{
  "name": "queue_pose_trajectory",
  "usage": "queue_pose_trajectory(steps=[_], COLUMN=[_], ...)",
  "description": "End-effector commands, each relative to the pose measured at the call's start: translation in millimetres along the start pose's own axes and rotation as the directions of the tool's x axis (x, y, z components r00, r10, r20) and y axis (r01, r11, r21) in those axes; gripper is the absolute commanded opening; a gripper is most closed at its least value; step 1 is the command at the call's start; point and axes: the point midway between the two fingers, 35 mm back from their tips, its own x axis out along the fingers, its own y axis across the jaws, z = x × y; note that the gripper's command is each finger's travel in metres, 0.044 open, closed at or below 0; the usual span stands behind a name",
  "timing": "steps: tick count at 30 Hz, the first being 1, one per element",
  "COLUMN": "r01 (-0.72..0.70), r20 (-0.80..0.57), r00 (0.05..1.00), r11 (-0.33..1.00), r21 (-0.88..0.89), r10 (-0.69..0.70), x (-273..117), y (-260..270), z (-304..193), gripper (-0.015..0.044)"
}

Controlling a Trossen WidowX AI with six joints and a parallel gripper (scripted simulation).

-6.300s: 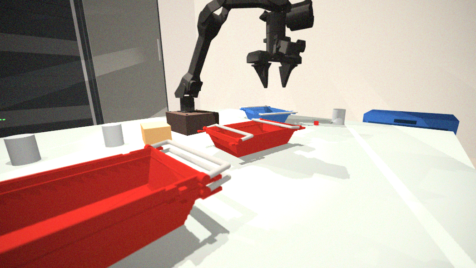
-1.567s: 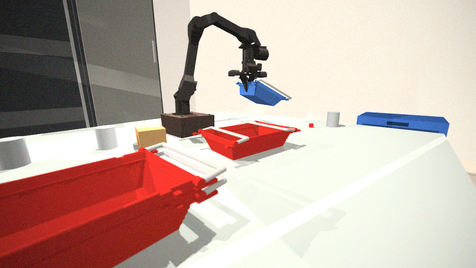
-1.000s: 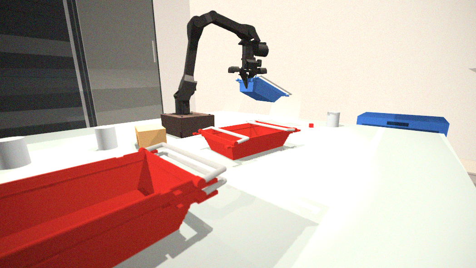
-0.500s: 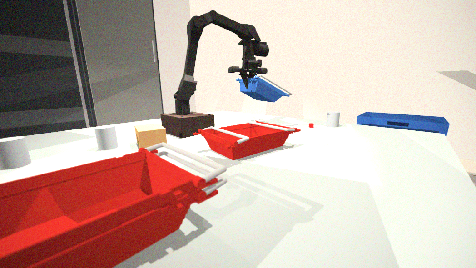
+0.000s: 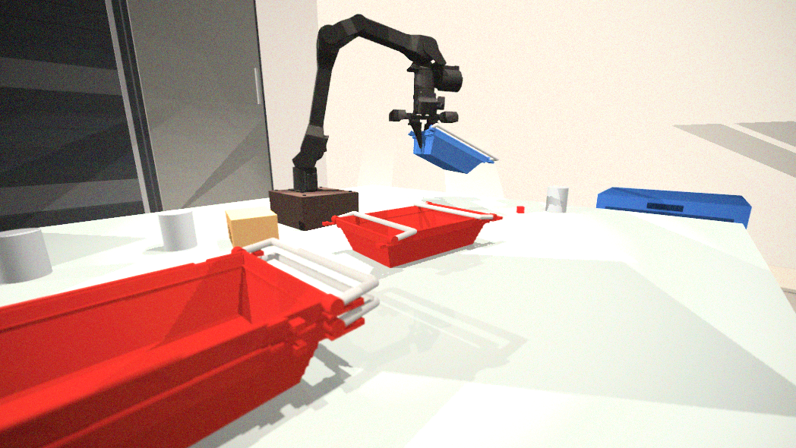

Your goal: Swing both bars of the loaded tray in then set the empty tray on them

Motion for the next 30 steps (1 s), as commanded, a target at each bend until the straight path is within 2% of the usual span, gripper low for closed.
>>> queue_pose_trajectory(steps=[1, 30], r01=[-0.017, -0.015], r20=[-0.002, 0.008], r00=[1.000, 1.000], r11=[0.999, 0.920], r21=[0.048, 0.391], r10=[0.017, 0.013], x=[-5, -4], y=[4, -3], z=[14, 126], gripper=[0.0000, 0.0000])
